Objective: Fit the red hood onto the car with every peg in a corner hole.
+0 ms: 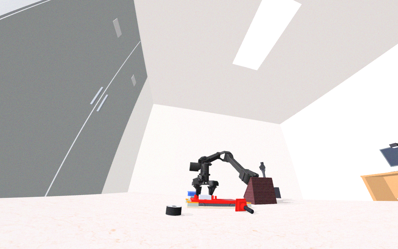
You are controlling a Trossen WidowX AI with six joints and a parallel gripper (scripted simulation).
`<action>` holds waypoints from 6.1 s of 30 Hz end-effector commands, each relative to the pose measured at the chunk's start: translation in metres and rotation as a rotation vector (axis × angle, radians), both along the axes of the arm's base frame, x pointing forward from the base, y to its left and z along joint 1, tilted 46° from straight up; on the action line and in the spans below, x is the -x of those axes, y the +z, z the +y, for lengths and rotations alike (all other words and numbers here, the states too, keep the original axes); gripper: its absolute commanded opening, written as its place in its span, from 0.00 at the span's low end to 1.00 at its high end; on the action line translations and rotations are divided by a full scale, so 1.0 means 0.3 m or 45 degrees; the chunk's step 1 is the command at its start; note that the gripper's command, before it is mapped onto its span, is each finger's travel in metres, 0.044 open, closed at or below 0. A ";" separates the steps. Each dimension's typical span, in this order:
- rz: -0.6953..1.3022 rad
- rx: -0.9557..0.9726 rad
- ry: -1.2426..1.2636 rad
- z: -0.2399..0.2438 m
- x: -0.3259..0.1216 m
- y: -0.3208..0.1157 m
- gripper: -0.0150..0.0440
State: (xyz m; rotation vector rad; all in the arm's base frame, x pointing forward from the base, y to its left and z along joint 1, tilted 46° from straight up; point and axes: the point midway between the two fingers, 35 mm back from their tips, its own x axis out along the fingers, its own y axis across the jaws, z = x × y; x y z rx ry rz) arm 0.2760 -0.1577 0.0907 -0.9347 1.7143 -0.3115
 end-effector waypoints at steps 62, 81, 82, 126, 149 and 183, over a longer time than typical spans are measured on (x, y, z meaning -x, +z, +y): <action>-0.028 0.000 -0.031 0.245 -0.057 0.179 0.25; -0.245 -0.004 -0.215 0.428 -0.214 0.011 0.25; -0.256 -0.003 -0.227 0.438 -0.220 0.001 0.25; -0.603 0.060 -0.578 0.681 -0.297 -0.366 0.25; -0.604 0.062 -0.577 0.609 -0.284 -0.439 0.25; -0.604 0.062 -0.577 0.586 -0.280 -0.463 0.25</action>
